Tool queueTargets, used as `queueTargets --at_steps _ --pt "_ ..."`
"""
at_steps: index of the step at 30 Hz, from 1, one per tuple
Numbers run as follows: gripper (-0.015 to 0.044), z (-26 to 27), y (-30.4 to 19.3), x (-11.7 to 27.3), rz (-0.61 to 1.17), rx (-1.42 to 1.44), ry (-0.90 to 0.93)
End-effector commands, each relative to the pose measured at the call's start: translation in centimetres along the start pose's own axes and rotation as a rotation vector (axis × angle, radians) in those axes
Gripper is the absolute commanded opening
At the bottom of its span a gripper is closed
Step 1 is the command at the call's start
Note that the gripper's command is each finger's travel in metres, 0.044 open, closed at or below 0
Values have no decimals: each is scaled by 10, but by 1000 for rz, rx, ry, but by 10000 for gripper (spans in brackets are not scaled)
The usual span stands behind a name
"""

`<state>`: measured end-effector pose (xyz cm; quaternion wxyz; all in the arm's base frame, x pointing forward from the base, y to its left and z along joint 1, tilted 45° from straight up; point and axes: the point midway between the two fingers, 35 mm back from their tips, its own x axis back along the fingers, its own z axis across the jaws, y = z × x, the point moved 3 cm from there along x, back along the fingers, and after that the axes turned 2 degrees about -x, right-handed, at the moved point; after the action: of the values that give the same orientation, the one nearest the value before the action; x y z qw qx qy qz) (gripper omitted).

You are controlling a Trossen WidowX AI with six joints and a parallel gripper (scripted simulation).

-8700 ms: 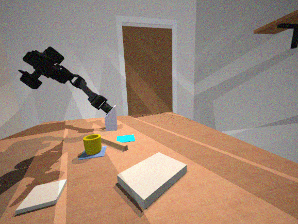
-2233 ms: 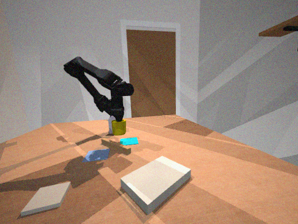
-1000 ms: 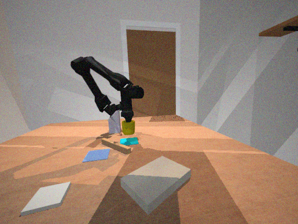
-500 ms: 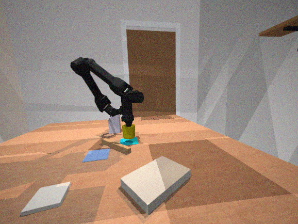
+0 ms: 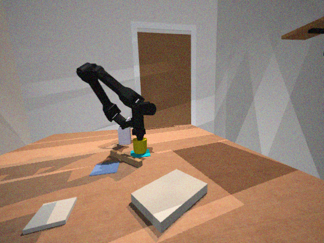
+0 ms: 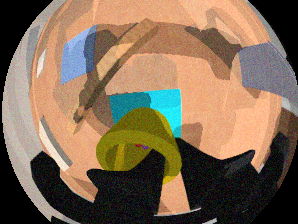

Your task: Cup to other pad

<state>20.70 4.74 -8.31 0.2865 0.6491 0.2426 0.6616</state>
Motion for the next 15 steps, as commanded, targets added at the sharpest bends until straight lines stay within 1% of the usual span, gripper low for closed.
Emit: queueTargets --at_steps 1,10,15 --pt "0 0 0 0 1 -1 1" --pt "0 0 0 0 1 -1 1" --pt "131 0 0 0 1 -1 1"
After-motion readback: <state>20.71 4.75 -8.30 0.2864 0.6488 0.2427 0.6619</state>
